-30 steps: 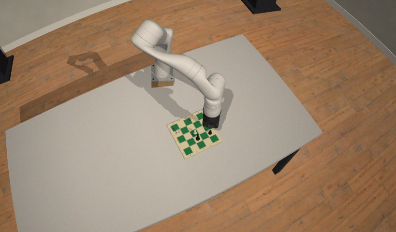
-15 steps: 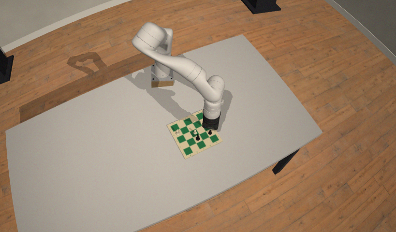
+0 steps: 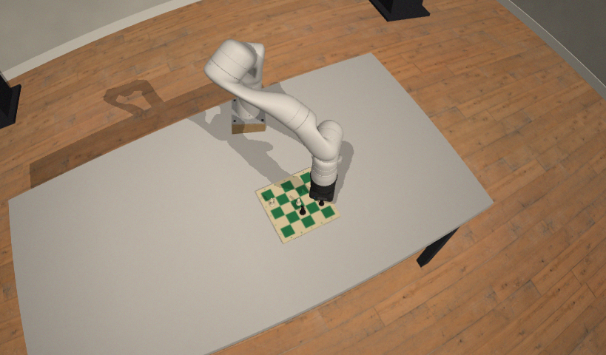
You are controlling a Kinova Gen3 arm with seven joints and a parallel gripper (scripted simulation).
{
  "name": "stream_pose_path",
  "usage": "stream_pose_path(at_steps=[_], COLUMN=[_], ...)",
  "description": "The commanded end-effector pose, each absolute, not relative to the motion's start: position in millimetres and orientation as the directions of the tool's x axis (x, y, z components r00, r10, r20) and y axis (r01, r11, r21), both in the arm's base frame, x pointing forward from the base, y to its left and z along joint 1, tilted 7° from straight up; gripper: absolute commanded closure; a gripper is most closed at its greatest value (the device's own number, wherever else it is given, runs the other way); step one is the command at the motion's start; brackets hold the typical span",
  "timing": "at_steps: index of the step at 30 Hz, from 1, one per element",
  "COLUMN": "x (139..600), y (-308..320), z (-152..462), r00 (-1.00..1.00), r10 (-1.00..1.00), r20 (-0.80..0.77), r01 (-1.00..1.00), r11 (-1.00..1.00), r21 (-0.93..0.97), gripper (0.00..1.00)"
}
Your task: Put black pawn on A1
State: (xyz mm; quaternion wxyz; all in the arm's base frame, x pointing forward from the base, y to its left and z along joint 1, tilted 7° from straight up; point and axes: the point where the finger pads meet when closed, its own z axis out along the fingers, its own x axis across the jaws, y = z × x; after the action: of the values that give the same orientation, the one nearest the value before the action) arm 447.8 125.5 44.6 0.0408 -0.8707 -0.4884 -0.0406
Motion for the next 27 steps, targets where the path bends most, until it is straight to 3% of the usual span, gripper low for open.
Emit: stream_pose_path(at_steps=[1,27], x=[446,446], y=[127,129], z=[41,31], r00=[0.517,0.517], r10=[0.849,0.849], r20=[0.11,0.11], r01=[0.855,0.855], r11=[-0.517,-0.517], r21=[-0.035,-0.035], gripper=[0.32,0.32])
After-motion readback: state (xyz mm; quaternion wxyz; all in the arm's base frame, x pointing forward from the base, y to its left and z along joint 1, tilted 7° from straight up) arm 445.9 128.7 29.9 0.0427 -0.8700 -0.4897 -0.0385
